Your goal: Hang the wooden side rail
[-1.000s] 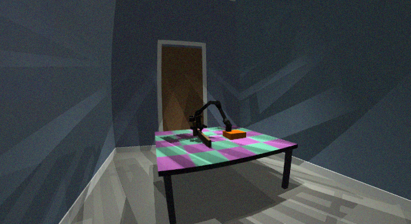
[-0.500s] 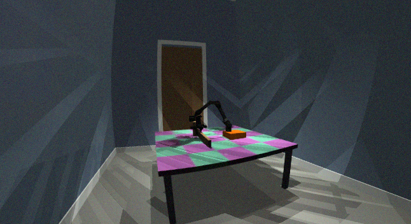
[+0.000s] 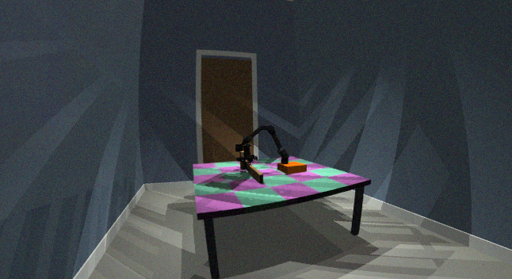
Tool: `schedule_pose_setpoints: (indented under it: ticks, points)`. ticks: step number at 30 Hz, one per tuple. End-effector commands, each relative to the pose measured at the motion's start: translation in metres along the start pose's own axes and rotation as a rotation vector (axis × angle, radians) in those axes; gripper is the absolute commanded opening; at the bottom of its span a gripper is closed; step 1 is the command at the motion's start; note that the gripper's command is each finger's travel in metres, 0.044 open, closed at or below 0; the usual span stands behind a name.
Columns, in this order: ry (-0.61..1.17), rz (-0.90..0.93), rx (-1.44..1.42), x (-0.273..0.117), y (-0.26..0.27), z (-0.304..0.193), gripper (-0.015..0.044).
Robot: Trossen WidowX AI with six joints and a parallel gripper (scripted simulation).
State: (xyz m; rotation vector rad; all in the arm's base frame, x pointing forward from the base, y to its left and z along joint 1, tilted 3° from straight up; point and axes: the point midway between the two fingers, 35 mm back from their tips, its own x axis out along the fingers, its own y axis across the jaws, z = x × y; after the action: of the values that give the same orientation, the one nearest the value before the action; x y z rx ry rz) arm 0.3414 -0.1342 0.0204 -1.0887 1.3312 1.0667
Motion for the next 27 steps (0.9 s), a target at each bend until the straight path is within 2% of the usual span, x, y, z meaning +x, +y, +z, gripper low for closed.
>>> schedule_pose_setpoints:
  ticks: [1, 27]
  points:
    - [0.005, -0.016, 0.004, -0.0026, -0.0048, -0.0026, 0.0]
    - [0.005, -0.016, 0.004, -0.0012, -0.0021, -0.0055, 0.0]
